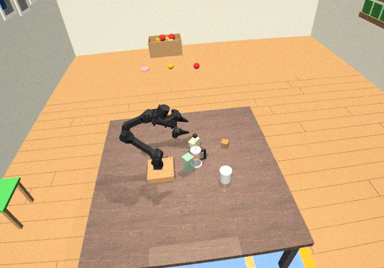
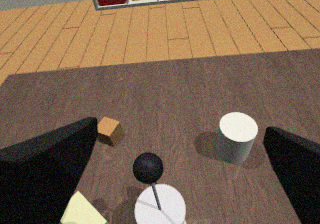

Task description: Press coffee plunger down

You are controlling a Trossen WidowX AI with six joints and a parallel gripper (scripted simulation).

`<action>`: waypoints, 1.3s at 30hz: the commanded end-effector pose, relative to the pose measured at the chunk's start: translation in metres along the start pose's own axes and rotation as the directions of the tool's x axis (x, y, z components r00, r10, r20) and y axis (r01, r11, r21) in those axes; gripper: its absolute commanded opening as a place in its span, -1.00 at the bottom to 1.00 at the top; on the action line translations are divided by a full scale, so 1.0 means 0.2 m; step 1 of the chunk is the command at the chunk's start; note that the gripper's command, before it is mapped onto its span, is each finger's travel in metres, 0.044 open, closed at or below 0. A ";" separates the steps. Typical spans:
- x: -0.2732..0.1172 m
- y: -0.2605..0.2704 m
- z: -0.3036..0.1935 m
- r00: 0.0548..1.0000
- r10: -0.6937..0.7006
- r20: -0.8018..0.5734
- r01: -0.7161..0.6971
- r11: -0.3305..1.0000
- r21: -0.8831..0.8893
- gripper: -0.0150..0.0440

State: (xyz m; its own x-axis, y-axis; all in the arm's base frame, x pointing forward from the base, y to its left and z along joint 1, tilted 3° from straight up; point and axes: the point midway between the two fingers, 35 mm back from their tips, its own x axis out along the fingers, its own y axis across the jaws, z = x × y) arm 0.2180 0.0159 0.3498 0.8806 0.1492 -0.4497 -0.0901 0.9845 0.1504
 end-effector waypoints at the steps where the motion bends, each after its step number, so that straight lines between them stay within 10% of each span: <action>1: 0.11 0.12 -0.11 0.993 0.068 -0.094 -0.083 0.983 -0.164 1.00; 39: 0.40 0.10 -0.40 0.993 0.071 -0.097 -0.087 0.981 -0.175 1.00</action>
State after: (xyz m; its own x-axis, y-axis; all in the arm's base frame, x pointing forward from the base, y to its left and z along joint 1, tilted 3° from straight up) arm 0.2450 0.0540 0.2530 0.8280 0.2321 -0.5104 -0.2523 0.9672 0.0306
